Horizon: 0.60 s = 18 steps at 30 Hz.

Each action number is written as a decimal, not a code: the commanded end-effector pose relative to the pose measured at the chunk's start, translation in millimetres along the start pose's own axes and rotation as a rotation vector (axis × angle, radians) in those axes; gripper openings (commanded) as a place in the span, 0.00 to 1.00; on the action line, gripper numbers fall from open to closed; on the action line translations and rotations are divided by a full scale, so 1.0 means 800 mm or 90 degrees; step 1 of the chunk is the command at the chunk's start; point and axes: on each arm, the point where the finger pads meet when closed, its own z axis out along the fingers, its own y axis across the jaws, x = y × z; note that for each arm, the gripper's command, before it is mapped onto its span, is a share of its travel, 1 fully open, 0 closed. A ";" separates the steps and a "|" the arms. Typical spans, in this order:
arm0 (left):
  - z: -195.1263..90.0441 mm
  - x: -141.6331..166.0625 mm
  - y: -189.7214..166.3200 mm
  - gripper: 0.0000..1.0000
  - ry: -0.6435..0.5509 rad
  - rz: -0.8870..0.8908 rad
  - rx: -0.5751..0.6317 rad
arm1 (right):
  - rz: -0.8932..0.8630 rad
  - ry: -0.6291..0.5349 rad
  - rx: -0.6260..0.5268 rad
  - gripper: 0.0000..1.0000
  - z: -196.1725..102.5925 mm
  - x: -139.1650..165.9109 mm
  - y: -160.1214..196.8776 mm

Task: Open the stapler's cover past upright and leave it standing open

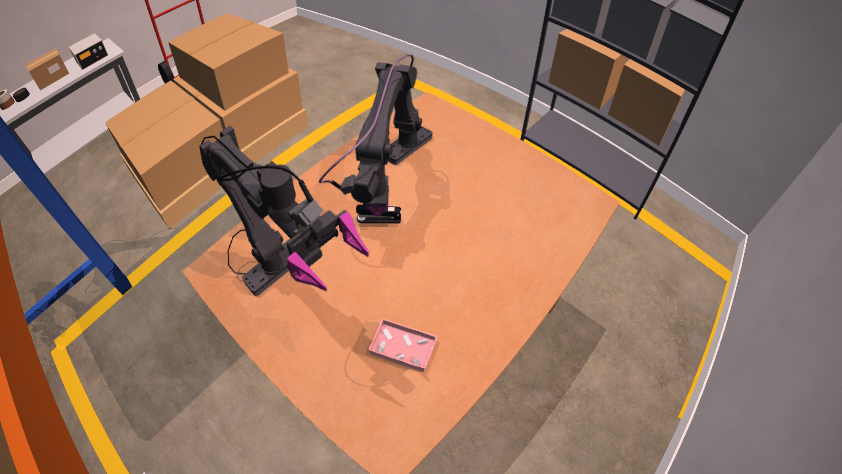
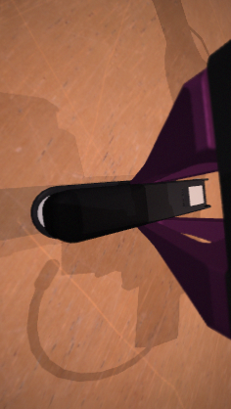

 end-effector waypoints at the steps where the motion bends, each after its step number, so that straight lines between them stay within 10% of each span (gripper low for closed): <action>1: -0.033 -0.011 0.012 0.17 -0.014 0.011 -0.030 | -0.004 -0.015 -0.003 1.00 -0.006 -0.010 0.000; 18: 0.002 -0.006 0.010 0.17 -0.014 0.010 -0.032 | -0.004 -0.015 -0.003 1.00 -0.006 -0.010 0.000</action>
